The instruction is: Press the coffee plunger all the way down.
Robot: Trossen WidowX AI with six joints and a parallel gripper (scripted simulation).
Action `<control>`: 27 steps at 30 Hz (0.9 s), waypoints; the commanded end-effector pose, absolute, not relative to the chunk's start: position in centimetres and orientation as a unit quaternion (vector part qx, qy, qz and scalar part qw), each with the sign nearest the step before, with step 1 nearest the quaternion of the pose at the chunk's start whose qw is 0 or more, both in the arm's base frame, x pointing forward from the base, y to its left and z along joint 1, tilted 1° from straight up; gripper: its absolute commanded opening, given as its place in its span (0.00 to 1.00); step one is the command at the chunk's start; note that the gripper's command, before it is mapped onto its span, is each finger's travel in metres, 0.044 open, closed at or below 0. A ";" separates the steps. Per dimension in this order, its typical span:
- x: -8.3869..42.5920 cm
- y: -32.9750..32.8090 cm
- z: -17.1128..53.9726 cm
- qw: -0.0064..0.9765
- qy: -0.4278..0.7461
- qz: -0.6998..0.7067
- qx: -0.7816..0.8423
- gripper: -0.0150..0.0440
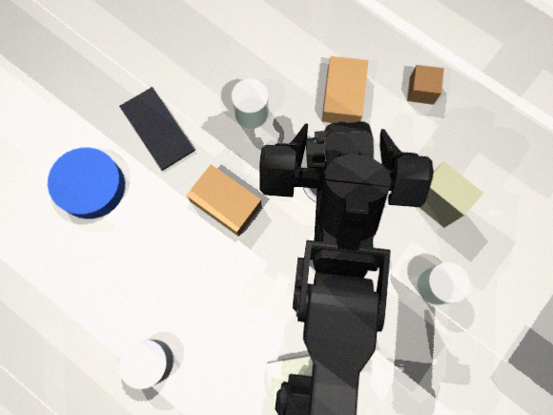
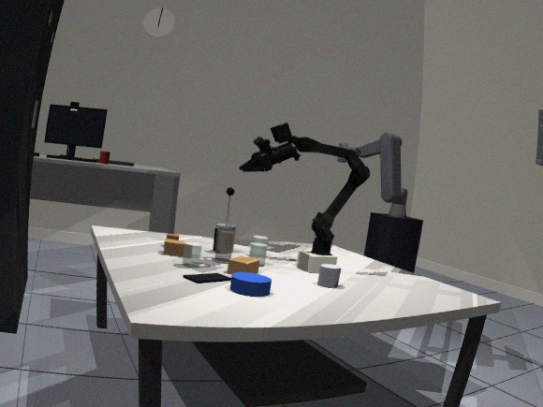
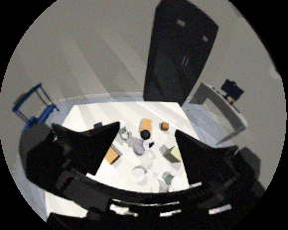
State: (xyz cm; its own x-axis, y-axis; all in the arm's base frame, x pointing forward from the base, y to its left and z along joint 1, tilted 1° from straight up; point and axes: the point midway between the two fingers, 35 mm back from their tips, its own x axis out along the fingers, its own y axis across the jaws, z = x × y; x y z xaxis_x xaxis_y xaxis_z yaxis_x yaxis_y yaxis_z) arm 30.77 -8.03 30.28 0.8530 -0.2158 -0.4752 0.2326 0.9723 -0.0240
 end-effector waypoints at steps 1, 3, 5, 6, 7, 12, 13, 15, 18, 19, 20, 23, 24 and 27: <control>30.4 -8.5 27.9 0.960 0.250 -0.124 0.038 1.00; 30.5 -8.5 26.3 0.960 0.250 -0.124 0.038 1.00; 30.5 -8.4 24.7 0.960 0.250 -0.124 0.038 1.00; 30.5 -8.4 24.2 0.960 0.250 -0.124 0.038 1.00; 30.6 -8.4 24.1 0.960 0.249 -0.124 0.038 1.00; 30.8 -8.4 24.1 0.960 0.249 -0.124 0.038 1.00; 30.8 -8.5 24.1 0.960 0.249 -0.124 0.038 1.00; 31.1 -8.5 24.0 0.960 0.249 -0.124 0.038 1.00; 31.5 -8.6 23.7 0.960 0.249 -0.124 0.038 1.00; 31.6 -8.7 23.7 0.960 0.249 -0.124 0.038 1.00; 31.8 -8.7 23.6 0.960 0.249 -0.124 0.038 1.00; 32.2 -8.8 23.4 0.960 0.249 -0.124 0.038 1.00; 32.3 -8.8 23.3 0.960 0.249 -0.124 0.038 1.00; 32.7 -8.9 23.1 0.960 0.249 -0.124 0.038 1.00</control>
